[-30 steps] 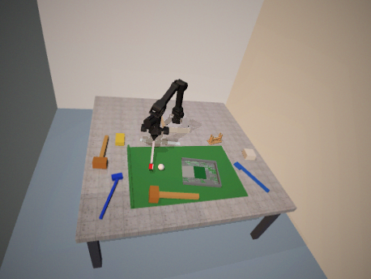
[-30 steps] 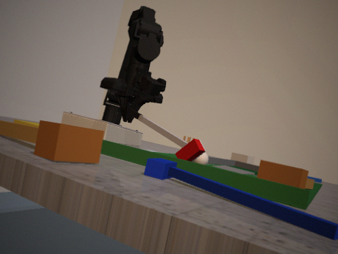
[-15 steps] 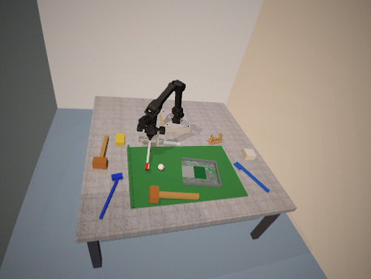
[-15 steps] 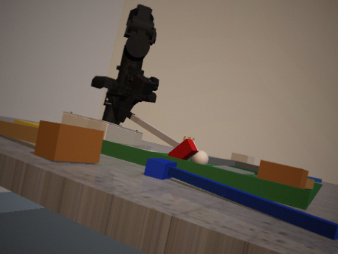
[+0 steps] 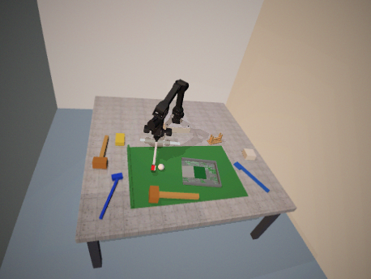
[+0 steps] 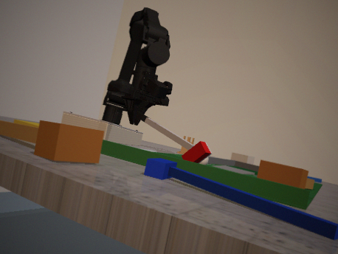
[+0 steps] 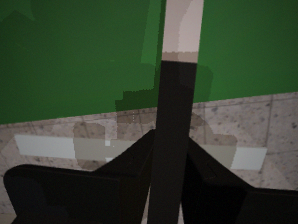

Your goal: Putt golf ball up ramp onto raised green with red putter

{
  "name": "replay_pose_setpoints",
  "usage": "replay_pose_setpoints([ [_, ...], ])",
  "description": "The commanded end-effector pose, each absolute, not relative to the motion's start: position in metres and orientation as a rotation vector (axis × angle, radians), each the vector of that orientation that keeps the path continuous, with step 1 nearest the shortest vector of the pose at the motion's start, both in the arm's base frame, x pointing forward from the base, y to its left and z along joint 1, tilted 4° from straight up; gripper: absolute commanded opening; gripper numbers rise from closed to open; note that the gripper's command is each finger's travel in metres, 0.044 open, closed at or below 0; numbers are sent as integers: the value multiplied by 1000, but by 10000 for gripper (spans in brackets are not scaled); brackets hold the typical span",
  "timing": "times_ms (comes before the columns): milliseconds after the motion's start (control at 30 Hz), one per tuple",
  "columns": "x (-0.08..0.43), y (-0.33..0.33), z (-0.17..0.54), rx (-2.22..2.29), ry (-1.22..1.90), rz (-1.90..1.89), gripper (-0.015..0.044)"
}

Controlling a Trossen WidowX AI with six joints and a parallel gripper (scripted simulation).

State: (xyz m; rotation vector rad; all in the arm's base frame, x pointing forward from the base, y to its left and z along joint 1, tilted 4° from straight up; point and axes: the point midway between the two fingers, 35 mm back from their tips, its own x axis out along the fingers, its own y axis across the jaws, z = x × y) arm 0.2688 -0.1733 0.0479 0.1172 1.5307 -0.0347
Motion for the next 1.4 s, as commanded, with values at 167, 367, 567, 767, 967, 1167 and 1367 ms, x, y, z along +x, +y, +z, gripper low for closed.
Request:
replay_pose_setpoints([
  [167, 270, -84, 53, 113, 1524, -20, 0],
  [367, 270, -85, 61, 113, 1524, -20, 0],
  [567, 270, -87, 93, 112, 1524, -20, 0],
  [767, 267, -88, 113, 112, 1524, -20, 0],
  [967, 266, -87, 104, 118, 1537, -17, 0],
  [1167, 266, -87, 104, 118, 1537, -17, 0],
  [1367, 266, -87, 104, 118, 1537, -17, 0],
])
